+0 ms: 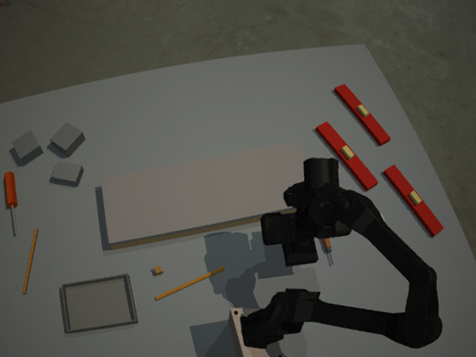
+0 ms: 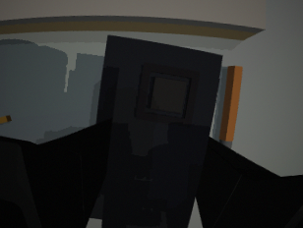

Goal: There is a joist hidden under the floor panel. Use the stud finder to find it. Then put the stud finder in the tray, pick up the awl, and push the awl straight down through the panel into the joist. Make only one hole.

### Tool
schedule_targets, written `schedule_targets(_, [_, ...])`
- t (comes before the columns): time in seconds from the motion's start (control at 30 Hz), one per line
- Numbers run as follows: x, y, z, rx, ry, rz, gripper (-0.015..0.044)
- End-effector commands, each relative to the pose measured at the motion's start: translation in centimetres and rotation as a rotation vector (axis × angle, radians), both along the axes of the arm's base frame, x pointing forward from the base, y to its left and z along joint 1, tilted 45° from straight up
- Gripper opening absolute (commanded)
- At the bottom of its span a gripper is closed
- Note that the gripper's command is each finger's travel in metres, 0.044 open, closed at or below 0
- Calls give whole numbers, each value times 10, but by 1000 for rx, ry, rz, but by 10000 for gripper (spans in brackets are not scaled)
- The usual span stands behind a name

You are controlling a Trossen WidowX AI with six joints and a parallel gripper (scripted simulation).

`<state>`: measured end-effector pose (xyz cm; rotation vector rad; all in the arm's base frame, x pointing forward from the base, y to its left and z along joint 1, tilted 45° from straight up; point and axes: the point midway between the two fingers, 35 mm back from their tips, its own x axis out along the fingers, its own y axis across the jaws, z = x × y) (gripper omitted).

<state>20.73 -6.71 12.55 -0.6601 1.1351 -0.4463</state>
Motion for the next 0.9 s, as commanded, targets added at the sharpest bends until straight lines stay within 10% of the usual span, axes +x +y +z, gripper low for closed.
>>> schedule_targets(0.0, [-1, 10, 15, -8, -16, 1, 0])
schedule_targets(0.87, [59, 34, 59, -26, 8, 40, 0])
